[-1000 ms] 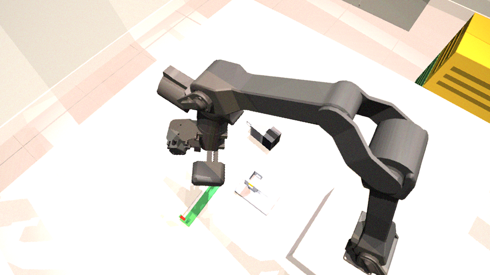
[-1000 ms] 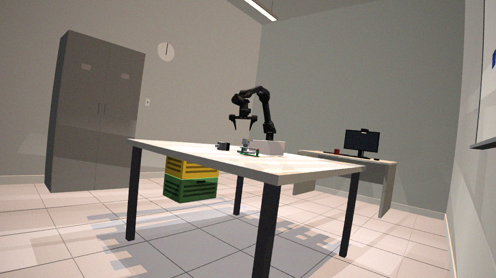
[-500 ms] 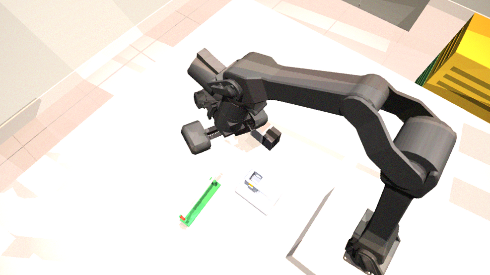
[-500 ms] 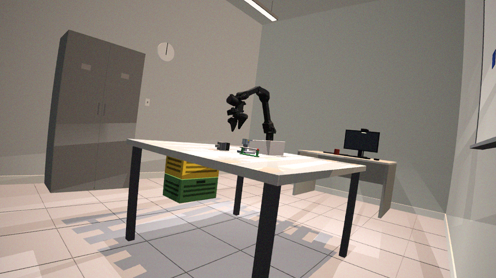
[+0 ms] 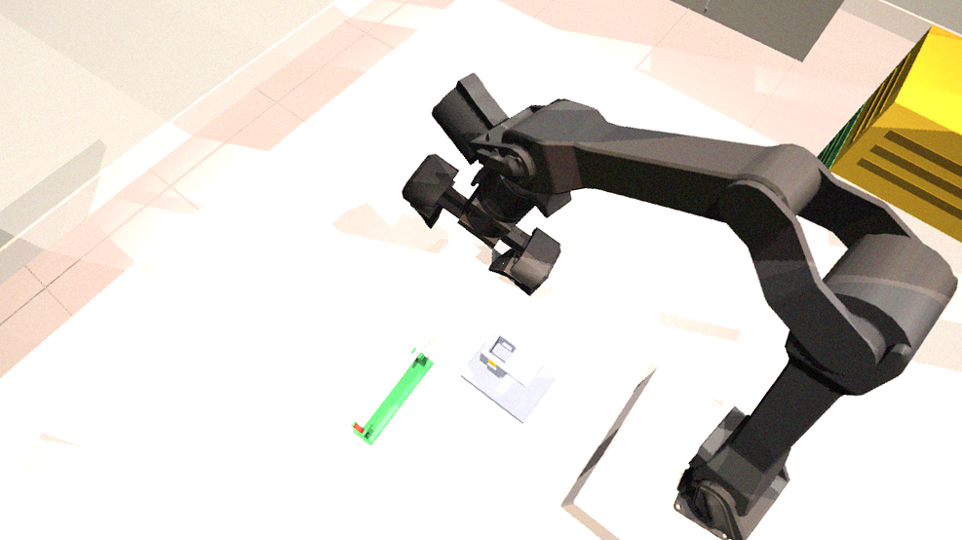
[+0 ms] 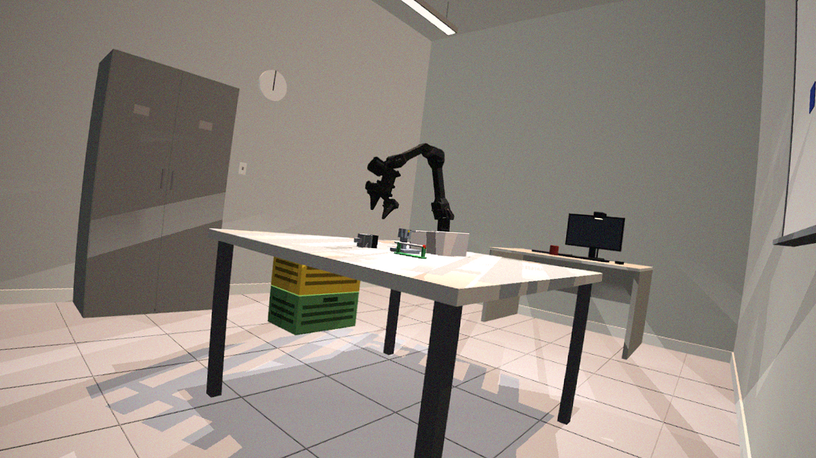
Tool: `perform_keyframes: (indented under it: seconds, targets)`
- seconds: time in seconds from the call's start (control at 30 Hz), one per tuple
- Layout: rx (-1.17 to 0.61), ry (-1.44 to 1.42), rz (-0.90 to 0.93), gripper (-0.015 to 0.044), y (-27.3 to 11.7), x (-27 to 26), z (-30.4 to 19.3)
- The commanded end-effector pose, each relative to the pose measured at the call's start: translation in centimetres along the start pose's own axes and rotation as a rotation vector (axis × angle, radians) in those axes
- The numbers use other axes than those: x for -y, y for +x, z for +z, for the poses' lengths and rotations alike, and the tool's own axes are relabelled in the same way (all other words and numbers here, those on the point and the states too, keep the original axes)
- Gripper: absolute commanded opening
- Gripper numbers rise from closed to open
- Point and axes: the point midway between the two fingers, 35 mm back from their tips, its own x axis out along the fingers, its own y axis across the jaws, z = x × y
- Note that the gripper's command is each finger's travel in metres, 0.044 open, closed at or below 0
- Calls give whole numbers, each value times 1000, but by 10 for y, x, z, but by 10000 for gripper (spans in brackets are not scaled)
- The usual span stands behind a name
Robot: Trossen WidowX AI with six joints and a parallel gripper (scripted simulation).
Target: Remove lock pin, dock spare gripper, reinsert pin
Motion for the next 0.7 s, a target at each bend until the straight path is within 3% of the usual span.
perform_keyframes:
  seconds: [0.0, 0.4, 0.67]
  targets:
    - [36, 953, 124, 440, -8, 25, 43]
    - [-3, 1746, 255, 440, -16, 46, 76]
    - [-6, 1778, 260, 440, -16, 47, 77]
